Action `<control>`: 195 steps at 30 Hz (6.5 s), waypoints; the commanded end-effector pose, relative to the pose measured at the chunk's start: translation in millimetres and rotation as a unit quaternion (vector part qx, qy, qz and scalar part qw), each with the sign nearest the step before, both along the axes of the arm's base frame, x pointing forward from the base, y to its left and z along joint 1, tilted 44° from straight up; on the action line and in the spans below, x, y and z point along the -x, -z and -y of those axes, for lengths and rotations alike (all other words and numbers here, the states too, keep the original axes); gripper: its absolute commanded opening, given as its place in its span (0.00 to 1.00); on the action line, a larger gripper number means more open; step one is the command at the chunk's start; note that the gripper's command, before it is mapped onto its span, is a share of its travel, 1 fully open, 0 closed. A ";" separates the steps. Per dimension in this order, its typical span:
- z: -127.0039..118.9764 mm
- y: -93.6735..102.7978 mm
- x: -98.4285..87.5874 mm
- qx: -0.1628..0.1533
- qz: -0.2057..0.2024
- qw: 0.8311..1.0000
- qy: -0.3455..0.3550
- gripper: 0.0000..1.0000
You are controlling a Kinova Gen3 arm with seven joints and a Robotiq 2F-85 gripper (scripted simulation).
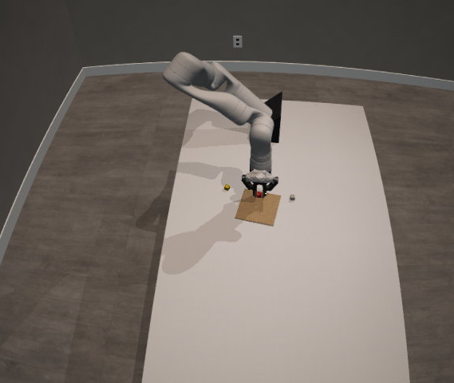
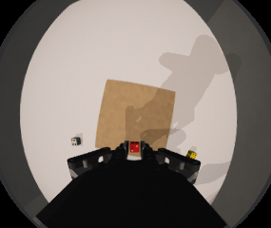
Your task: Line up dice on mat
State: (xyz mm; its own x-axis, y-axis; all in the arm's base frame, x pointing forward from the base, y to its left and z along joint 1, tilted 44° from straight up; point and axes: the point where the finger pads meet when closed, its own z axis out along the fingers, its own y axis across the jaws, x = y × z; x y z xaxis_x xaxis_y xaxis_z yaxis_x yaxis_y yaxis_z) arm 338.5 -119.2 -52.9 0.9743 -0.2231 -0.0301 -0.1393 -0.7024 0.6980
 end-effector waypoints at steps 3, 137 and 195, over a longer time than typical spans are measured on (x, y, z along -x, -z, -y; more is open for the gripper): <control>-0.6 -0.2 -0.6 0.000 0.001 1.000 -0.001 0.27; 36.6 -131.2 35.6 0.033 0.127 0.982 0.133 0.31; 68.4 -99.5 41.8 0.033 0.127 0.982 0.133 0.31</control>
